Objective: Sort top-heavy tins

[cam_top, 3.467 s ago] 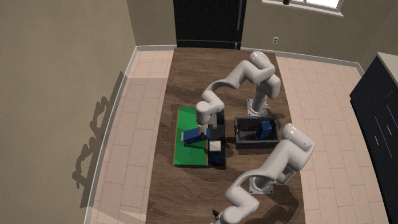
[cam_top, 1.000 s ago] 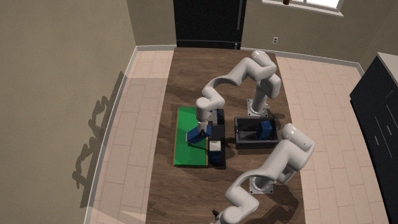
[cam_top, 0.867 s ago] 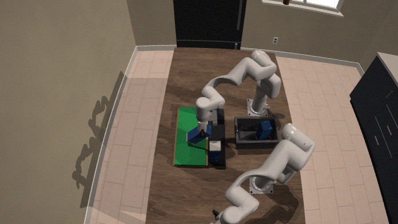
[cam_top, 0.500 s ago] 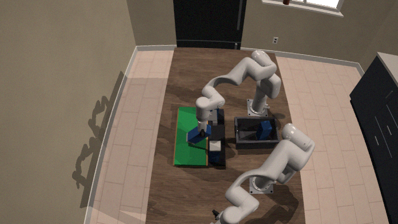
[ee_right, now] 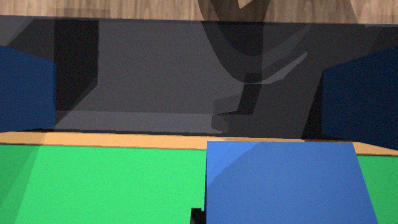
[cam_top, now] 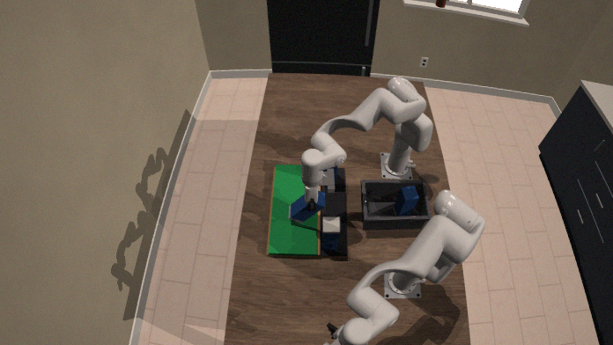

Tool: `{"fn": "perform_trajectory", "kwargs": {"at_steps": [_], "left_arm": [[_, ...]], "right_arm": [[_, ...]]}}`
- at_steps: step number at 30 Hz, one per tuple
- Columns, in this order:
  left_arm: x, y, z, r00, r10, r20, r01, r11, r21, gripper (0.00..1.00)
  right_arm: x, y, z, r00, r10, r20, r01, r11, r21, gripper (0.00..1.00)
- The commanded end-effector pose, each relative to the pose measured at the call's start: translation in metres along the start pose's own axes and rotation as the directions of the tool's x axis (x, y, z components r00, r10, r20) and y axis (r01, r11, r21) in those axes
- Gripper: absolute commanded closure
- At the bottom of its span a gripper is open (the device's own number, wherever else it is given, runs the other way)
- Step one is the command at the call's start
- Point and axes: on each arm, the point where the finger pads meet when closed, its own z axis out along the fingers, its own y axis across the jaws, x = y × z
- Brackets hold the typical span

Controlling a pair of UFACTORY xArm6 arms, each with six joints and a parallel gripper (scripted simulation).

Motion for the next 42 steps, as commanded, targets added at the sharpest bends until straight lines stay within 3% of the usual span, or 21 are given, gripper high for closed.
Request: {"fn": "perform_trajectory", "kwargs": {"at_steps": [1, 42], "left_arm": [[0.0009, 0.0, -0.0015, 1.0, 0.0, -0.004, 0.0, 1.0, 0.0, 0.0], [0.0009, 0.0, -0.0015, 1.0, 0.0, -0.004, 0.0, 1.0, 0.0, 0.0]], "right_arm": [[-0.0011, 0.0008, -0.0023, 1.0, 0.0, 0.005, 0.0, 1.0, -0.003, 0.26], [-0.0011, 0.0008, -0.009, 1.0, -0.001, 0.005, 0.001, 1.0, -0.003, 0.26]]}}
